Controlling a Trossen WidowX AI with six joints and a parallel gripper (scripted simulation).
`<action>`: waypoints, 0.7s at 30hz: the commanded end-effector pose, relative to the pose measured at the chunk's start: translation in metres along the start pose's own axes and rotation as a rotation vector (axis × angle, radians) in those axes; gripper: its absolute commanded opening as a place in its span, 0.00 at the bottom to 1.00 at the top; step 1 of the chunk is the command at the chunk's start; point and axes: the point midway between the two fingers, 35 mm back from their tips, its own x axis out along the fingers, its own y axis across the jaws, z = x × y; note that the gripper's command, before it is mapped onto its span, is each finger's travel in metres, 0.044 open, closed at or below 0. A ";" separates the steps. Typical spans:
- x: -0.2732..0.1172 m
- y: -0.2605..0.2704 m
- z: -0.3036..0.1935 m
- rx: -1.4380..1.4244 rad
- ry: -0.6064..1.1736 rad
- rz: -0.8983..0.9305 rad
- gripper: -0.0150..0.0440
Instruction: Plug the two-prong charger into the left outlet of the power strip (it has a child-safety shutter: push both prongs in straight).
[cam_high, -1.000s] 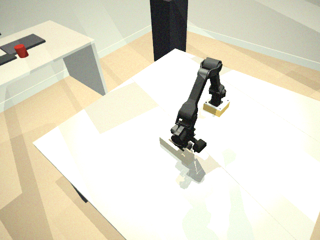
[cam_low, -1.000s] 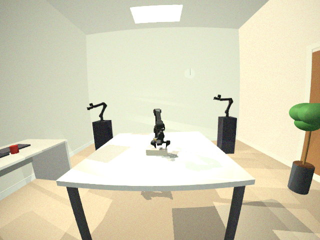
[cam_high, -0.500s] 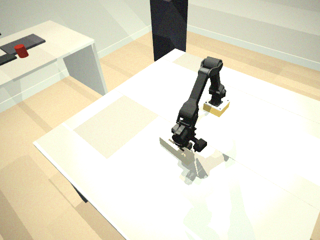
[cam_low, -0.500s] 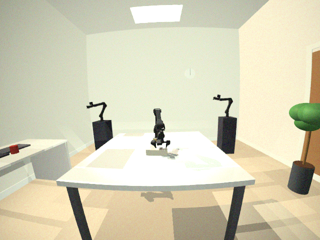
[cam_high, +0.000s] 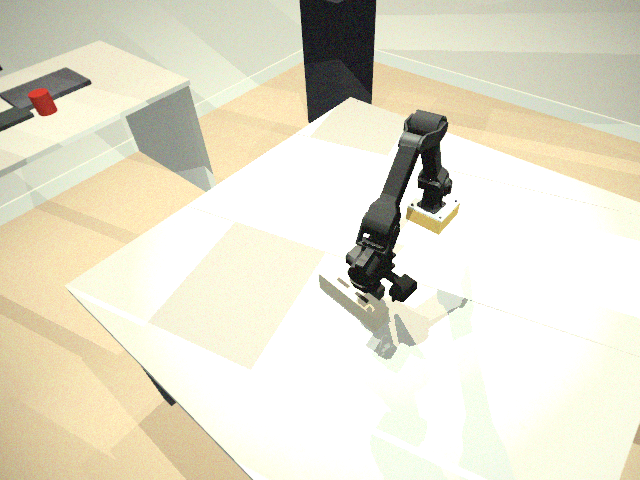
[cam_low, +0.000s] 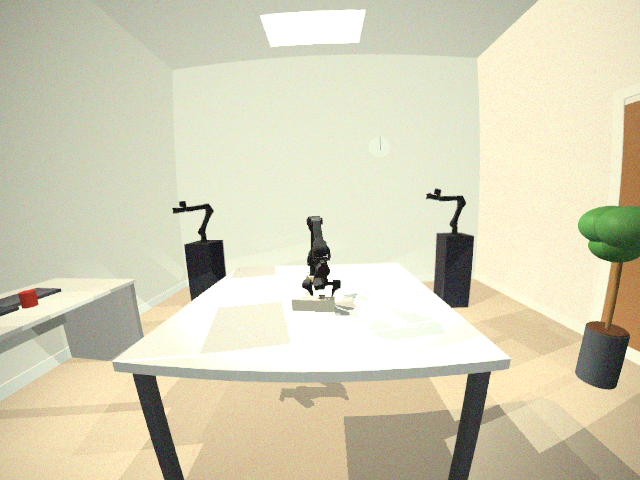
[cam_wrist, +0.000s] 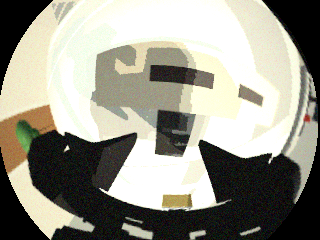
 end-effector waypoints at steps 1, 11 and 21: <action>0.000 0.000 -0.004 0.004 -0.002 -0.002 1.00; 0.001 0.000 -0.015 0.004 -0.001 -0.001 1.00; 0.002 0.000 -0.025 0.004 -0.001 -0.001 1.00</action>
